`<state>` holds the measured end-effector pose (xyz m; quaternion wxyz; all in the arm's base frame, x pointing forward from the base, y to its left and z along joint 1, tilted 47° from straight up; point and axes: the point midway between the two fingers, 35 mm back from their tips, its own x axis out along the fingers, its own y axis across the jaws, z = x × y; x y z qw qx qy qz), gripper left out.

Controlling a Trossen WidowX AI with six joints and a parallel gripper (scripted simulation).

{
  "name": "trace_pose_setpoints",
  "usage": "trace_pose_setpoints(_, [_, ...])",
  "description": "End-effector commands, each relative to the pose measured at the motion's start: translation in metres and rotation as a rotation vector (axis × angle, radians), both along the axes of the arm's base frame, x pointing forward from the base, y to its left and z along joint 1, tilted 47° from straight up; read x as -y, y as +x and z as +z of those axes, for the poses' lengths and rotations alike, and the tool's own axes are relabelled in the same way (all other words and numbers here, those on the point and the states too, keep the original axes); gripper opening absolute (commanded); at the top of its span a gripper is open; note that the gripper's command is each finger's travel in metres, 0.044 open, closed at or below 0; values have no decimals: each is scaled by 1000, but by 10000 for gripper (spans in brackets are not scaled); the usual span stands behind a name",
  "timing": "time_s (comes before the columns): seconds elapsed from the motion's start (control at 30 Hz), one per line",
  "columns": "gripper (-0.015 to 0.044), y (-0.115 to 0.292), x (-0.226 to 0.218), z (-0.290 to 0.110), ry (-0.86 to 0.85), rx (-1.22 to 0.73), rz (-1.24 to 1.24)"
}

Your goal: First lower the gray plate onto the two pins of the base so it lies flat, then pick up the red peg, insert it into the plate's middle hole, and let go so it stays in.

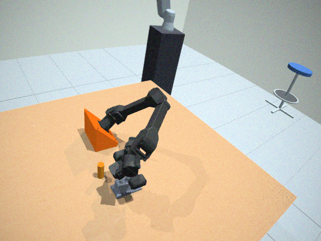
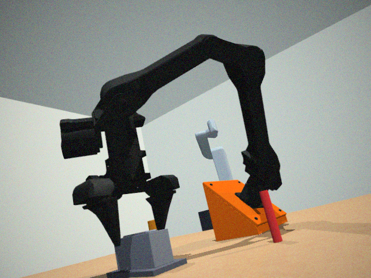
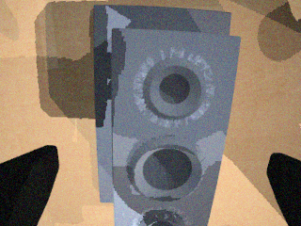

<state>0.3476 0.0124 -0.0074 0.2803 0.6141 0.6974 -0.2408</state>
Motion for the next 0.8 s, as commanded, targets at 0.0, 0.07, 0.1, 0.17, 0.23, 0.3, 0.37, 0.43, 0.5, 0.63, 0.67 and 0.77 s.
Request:
trace_pose_setpoints(0.0, [440,8,42,34,-8,17,-16])
trace_pose_setpoints(0.07, [440,7,61,53,-5,15,-17])
trace_pose_setpoints(0.1, [440,6,65,58,-4,15,-17])
trace_pose_setpoints(0.17, [440,10,66,60,-3,15,-17])
trace_pose_setpoints(0.23, [440,11,67,60,-3,15,-17])
trace_pose_setpoints(0.3, [440,11,67,60,-3,15,-17])
trace_pose_setpoints(0.37, [440,7,62,67,-2,31,-3])
trace_pose_setpoints(0.43, [440,-4,51,88,0,75,35])
trace_pose_setpoints(0.5, [440,-18,37,108,3,123,77])
trace_pose_setpoints(0.63, [440,-51,11,143,10,219,160])
trace_pose_setpoints(0.67, [440,-61,5,151,12,243,181])
trace_pose_setpoints(0.77, [440,-90,-13,169,19,316,245])
